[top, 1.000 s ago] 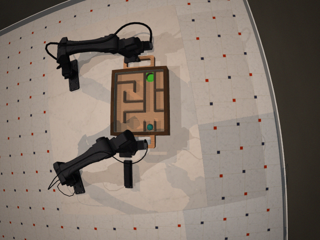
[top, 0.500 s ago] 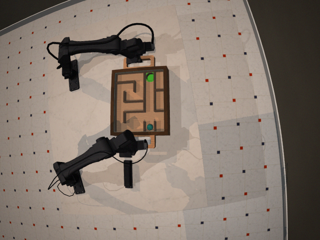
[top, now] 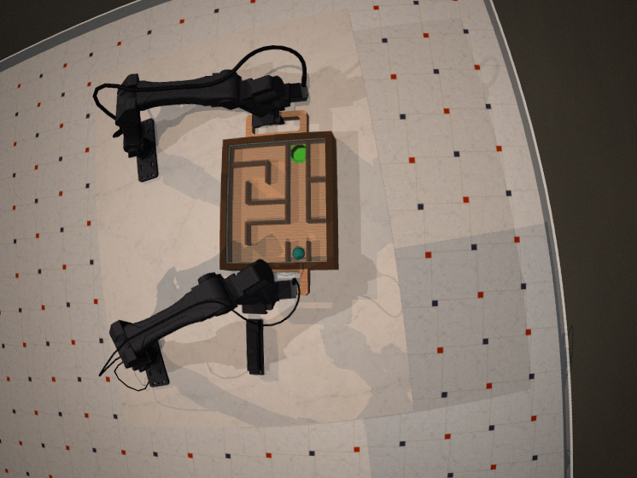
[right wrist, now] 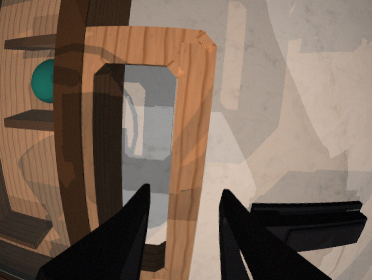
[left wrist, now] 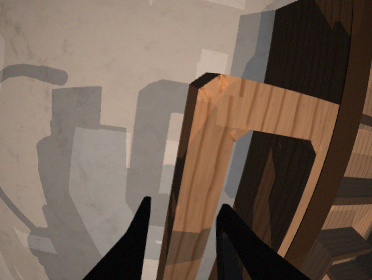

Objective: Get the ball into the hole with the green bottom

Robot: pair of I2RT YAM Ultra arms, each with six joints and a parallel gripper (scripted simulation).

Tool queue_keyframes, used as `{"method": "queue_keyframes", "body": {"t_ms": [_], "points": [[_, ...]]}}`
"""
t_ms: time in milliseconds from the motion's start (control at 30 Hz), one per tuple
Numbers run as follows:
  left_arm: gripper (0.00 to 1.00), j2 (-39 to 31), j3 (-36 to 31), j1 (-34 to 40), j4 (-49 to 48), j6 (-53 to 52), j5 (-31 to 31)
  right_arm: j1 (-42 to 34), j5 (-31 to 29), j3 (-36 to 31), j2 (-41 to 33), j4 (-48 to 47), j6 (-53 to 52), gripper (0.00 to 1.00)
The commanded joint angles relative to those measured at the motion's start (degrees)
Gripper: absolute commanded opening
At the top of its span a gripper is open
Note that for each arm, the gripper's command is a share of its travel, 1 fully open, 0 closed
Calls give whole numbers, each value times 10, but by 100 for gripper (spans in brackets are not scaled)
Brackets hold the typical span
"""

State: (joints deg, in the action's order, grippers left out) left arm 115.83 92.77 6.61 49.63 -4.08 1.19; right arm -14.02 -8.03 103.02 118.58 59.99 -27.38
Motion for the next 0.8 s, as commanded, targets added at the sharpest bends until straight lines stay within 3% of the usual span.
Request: {"method": "queue_keyframes", "body": {"t_ms": [0,133,200,267,733,767], "points": [[39,-7,2,5,-11,4,4,9,0,-10,12,-23,7,39],[39,-7,2,5,-11,4,4,9,2,-20,13,-30,7,39],[39,-7,2,5,-11,4,4,-4,3,11,14,-35,8,39],[39,-7,2,5,-11,4,4,11,1,-32,22,-40,9,39],[39,-5,3,2,-7,2,2,7,0,-21,14,-66,9,39],[0,-6,2,5,-6,4,4,6,-1,-28,-1,-65,11,39]]}}
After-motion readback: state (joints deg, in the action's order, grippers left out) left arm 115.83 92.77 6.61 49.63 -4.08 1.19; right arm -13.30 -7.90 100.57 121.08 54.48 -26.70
